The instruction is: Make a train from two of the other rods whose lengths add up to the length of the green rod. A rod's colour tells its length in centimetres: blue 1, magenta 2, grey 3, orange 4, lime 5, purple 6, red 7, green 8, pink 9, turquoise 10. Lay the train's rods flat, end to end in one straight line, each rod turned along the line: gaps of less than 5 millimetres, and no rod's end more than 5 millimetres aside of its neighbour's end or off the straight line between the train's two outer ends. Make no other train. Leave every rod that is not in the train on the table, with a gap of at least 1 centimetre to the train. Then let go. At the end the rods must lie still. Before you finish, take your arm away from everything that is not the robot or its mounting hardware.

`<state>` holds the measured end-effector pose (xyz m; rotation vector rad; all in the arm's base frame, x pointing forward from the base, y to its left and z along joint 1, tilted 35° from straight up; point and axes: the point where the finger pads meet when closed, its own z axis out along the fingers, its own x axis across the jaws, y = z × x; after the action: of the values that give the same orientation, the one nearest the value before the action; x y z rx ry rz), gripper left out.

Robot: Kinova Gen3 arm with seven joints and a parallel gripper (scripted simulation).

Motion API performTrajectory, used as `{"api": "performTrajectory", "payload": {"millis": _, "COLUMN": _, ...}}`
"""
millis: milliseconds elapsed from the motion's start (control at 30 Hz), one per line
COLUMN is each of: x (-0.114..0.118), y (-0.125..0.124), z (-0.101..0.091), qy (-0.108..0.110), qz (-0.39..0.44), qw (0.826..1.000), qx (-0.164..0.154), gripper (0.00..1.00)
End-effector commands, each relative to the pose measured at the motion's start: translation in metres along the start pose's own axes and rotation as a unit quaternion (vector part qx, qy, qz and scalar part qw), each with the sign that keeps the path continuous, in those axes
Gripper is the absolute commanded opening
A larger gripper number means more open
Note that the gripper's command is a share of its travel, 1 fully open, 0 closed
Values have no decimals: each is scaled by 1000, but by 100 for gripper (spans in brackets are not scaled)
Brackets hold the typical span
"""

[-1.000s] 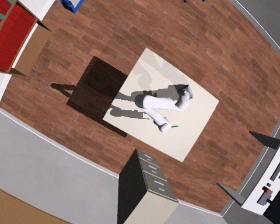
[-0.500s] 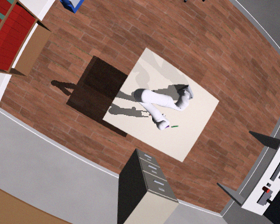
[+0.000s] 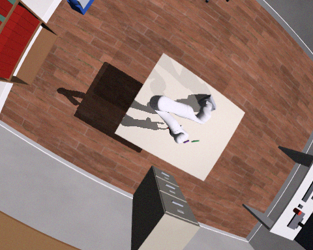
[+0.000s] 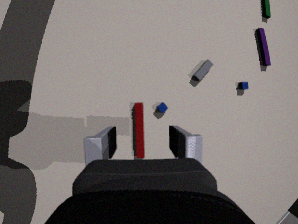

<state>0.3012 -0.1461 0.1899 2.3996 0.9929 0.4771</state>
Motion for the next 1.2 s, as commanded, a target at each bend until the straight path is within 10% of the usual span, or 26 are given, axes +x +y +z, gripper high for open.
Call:
{"api": "performTrajectory", "payload": {"millis": 0, "x": -2, "y": 0, "z": 0, "qy": 1, "qz": -1, "qw": 1000, "qx": 1, "gripper": 100}}
{"api": "performTrajectory", "payload": {"millis": 433, "x": -3, "y": 1, "z": 0, "qy": 1, "qz": -7, "qw": 1000, "qx": 0, "gripper": 100}}
{"api": "performTrajectory", "payload": {"millis": 467, "x": -3, "y": 1, "z": 0, "qy": 1, "qz": -7, "qw": 1000, "qx": 0, "gripper": 54}}
{"api": "performTrajectory", "payload": {"millis": 1167, "x": -3, "y": 1, "z": 0, "qy": 1, "qz": -7, "qw": 1000, "qx": 0, "gripper": 54}}
